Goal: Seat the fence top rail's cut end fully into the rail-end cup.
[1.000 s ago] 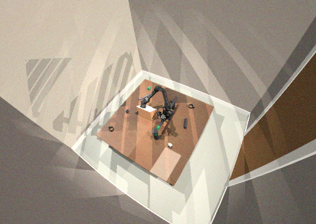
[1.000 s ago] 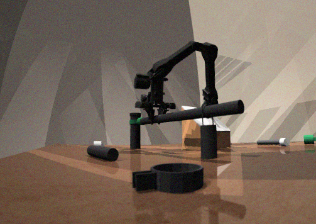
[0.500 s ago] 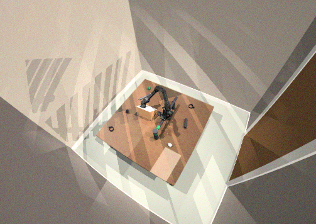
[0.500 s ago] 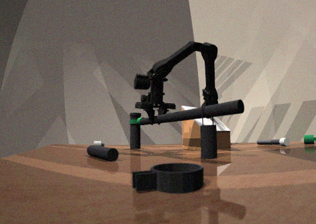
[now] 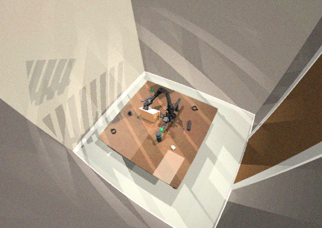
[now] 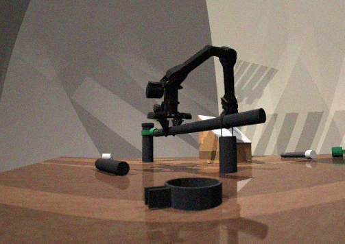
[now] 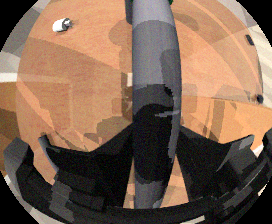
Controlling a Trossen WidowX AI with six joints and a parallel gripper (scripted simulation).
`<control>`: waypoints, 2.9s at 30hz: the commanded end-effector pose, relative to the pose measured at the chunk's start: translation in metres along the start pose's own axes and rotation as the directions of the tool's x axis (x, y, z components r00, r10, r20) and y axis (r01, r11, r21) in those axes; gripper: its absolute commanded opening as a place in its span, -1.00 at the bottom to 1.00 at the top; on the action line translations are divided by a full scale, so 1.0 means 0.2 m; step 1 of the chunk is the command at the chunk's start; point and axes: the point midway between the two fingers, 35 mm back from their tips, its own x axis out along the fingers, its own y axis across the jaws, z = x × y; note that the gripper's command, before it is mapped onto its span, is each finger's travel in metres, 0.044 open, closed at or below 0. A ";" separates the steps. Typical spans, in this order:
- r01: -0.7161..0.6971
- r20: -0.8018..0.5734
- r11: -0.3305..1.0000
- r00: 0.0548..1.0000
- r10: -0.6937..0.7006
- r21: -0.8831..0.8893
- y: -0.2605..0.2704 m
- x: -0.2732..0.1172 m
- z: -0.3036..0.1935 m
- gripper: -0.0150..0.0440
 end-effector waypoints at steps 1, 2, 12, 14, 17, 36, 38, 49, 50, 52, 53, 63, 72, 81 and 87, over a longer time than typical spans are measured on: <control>-0.010 0.017 1.000 1.000 0.010 0.000 0.01 -0.02 0.04 -0.49; -0.010 0.017 1.000 1.000 0.010 0.000 0.01 -0.02 0.05 -0.49; -0.010 0.017 1.000 1.000 0.010 0.000 0.01 -0.03 0.07 -0.49; -0.010 0.017 1.000 1.000 0.010 0.000 0.01 -0.03 0.08 -0.49; -0.010 0.017 1.000 1.000 0.010 0.000 0.01 -0.03 0.08 -0.49; -0.010 0.018 1.000 1.000 0.010 0.000 0.02 -0.03 0.13 -0.49; -0.010 0.018 1.000 1.000 0.010 0.000 0.02 -0.03 0.14 -0.49; -0.010 0.018 1.000 1.000 0.010 0.000 0.02 -0.02 0.16 -0.49; -0.010 0.018 1.000 1.000 0.010 0.000 0.02 -0.02 0.17 -0.49; -0.010 0.018 1.000 1.000 0.010 0.000 0.02 -0.02 0.17 -0.49; -0.010 0.018 1.000 1.000 0.010 0.000 0.02 -0.02 0.17 -0.49; -0.010 0.019 1.000 1.000 0.010 0.000 0.02 -0.02 0.20 -0.49; 0.002 0.006 1.000 1.000 -0.002 -0.002 0.01 0.00 0.17 -0.49; 0.002 0.006 1.000 1.000 -0.002 -0.002 0.01 0.00 0.17 0.22; 0.002 0.006 1.000 1.000 -0.002 -0.002 0.01 -0.06 0.13 0.75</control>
